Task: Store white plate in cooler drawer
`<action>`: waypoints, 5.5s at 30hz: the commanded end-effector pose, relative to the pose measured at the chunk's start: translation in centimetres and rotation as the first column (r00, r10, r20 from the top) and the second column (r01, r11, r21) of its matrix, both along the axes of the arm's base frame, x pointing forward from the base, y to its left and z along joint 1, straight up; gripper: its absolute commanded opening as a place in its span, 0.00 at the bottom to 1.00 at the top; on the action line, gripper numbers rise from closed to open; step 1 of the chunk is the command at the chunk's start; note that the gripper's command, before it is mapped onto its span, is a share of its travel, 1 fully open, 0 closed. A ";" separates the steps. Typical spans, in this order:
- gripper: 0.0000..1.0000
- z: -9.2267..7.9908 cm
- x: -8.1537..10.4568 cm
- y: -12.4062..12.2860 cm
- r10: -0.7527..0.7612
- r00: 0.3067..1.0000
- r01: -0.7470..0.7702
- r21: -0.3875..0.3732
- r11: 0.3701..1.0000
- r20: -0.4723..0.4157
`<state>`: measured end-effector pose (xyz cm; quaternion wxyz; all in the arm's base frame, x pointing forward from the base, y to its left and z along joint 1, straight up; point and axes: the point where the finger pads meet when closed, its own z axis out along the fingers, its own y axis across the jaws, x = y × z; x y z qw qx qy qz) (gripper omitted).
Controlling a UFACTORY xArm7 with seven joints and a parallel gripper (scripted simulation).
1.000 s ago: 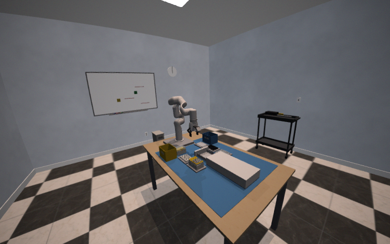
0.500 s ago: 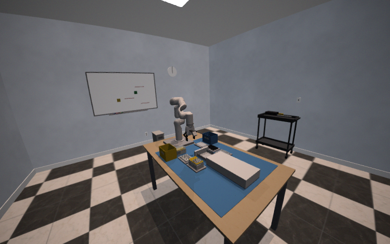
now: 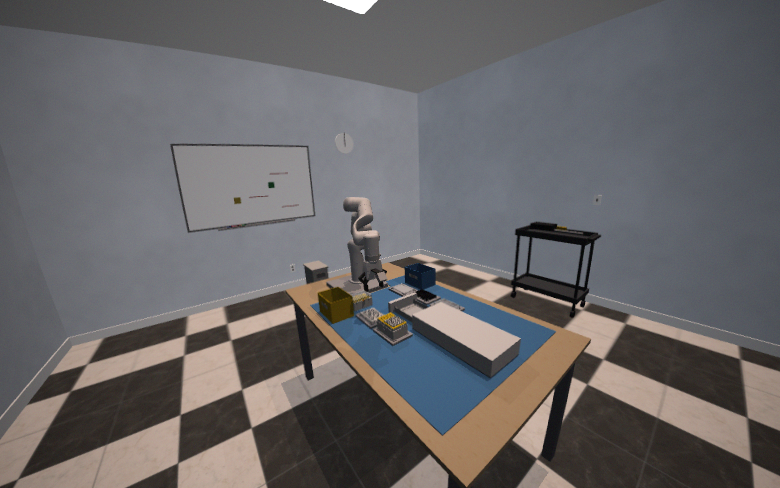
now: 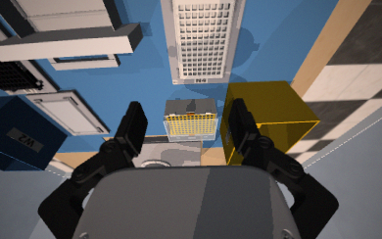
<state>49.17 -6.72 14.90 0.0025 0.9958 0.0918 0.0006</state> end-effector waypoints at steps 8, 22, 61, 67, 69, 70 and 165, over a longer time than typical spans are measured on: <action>1.00 -1.2 1.5 -2.4 0.001 1.000 -0.001 0.004 1.000 0.002; 1.00 -1.4 1.5 -2.4 0.001 1.000 -0.001 0.004 1.000 0.002; 1.00 -7.2 1.5 -2.4 0.001 1.000 -0.001 0.004 1.000 0.002; 1.00 -8.0 1.5 -2.4 0.001 1.000 -0.001 0.004 1.000 0.002; 1.00 -8.2 1.5 -2.4 0.001 1.000 -0.001 0.004 1.000 0.002; 1.00 -8.4 1.5 -2.4 0.001 1.000 -0.001 0.004 1.000 0.002; 0.00 -14.0 1.5 -2.4 0.001 1.000 -0.001 0.004 1.000 0.002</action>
